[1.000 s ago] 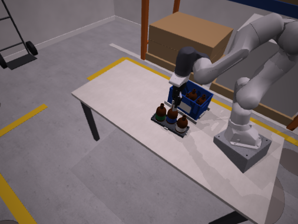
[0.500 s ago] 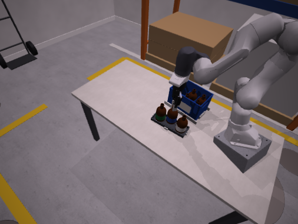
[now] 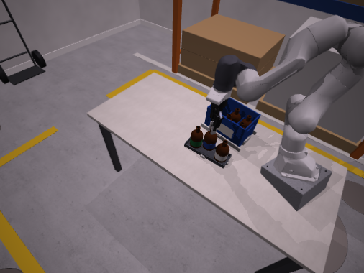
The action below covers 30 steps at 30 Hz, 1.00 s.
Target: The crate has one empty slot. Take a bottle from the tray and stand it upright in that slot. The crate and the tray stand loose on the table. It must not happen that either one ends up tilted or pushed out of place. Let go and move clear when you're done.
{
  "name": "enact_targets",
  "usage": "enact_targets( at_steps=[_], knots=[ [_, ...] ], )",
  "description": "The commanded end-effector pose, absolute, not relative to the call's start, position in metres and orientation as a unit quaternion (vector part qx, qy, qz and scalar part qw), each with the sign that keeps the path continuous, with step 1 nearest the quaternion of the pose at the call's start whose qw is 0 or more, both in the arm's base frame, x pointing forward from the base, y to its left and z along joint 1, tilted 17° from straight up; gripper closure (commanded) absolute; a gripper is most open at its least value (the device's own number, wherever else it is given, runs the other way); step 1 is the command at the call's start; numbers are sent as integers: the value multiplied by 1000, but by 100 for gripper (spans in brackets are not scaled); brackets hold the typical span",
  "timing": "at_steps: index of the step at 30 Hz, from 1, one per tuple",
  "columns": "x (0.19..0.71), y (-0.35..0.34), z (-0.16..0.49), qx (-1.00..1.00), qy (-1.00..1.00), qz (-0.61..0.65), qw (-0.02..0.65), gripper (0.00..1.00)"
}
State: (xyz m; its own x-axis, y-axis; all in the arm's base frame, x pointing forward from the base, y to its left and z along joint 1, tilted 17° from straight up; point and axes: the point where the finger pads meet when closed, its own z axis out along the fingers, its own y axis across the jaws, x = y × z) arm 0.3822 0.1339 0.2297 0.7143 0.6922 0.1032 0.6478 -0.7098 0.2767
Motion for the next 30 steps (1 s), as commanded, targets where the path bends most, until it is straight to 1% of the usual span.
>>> enact_targets(
  at_steps=[1,30],
  knots=[
    [382,136,235,919,366,101,109,100],
    [376,141,263,919,366,101,109,100]
  ],
)
